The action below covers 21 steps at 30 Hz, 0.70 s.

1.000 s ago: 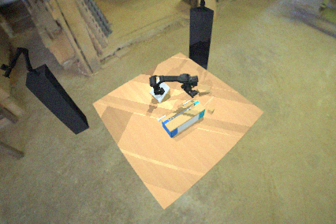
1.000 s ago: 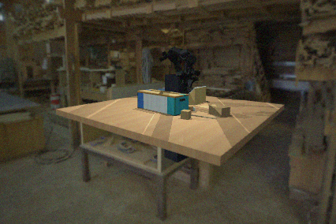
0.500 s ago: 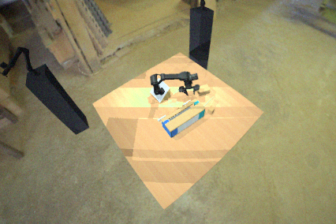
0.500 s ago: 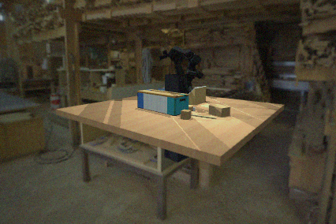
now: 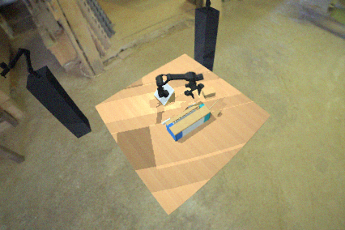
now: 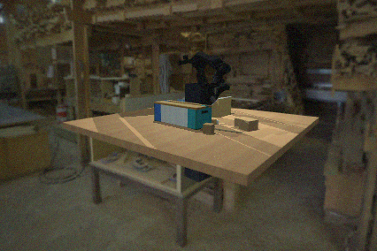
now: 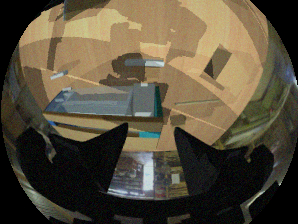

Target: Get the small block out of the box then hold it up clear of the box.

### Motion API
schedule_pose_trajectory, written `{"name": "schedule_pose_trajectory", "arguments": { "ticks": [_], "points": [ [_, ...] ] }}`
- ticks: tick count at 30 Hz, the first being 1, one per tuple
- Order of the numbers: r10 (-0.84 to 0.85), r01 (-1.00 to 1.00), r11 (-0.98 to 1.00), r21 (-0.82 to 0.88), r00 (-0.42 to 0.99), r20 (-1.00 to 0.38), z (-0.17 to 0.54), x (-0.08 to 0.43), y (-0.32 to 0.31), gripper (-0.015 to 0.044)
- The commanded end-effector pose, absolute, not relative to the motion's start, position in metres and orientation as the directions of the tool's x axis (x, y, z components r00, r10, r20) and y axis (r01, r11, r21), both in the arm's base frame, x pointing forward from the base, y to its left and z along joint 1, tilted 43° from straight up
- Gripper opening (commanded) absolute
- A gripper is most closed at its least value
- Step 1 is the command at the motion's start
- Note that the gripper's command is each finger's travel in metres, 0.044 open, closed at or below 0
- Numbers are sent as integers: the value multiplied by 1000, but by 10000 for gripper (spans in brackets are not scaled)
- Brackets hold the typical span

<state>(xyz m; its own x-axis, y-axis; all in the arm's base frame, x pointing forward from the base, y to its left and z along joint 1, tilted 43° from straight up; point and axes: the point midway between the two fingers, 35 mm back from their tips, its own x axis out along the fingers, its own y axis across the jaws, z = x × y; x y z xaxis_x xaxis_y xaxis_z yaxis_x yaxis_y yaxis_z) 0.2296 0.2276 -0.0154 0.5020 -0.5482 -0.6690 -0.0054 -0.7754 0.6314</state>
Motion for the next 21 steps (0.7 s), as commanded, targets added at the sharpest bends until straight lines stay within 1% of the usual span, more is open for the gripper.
{"name": "schedule_pose_trajectory", "arguments": {
  "ticks": [1,7,13,21],
  "points": [
    [-556,41,-748,662,506,-659,-18,229,226,285],
    [-555,41,-749,662,506,-660,-27,231,220,285],
    [-558,39,-747,664,507,-657,-85,238,164,285],
    [-558,39,-747,664,507,-657,-87,238,162,285]
  ]
}}
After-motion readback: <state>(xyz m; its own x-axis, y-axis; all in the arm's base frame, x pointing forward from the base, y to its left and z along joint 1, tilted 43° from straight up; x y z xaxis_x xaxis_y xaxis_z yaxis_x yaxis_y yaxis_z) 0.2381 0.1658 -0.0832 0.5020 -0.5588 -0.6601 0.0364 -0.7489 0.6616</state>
